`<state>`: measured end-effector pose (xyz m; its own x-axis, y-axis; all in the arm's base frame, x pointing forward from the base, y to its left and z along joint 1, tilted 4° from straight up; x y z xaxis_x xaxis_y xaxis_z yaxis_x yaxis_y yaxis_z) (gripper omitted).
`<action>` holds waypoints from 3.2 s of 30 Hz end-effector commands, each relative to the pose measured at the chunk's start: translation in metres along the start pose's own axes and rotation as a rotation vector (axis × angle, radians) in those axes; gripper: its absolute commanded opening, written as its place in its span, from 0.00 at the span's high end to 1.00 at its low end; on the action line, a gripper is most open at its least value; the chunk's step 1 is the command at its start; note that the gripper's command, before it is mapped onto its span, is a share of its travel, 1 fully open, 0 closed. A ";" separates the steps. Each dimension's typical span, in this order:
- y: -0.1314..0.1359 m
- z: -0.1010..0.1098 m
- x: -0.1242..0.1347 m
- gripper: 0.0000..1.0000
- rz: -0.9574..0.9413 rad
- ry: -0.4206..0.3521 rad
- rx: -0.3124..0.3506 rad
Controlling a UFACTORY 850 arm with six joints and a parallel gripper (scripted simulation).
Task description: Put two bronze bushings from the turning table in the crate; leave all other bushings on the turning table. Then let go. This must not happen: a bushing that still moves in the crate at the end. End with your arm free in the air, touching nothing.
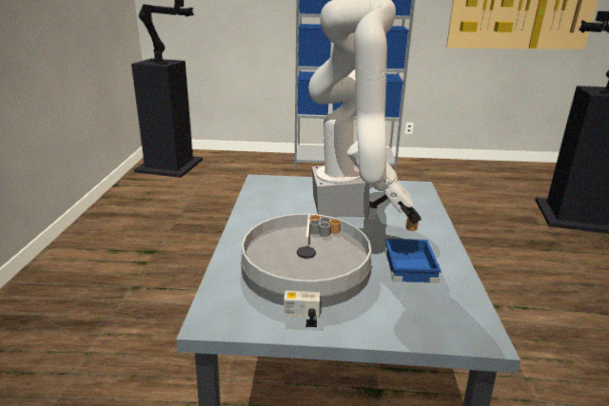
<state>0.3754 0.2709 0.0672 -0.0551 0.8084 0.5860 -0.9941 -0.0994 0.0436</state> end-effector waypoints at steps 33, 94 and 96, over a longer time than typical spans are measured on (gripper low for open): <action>-0.081 -0.006 0.016 1.00 0.236 0.013 0.194; -0.109 -0.060 -0.023 1.00 0.302 0.021 0.250; -0.109 -0.061 -0.024 1.00 0.302 0.021 0.250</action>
<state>0.4787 0.2974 -0.0007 -0.3455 0.7333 0.5855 -0.8794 -0.4709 0.0708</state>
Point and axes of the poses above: the point where the finger pads meet when closed, its own z axis back along the fingers, its own y axis across the jaws, x = y × z, the point moved 6 cm from there along z, back along the fingers, and after that the axes turned 5 degrees about -z, right-handed, at the moved point
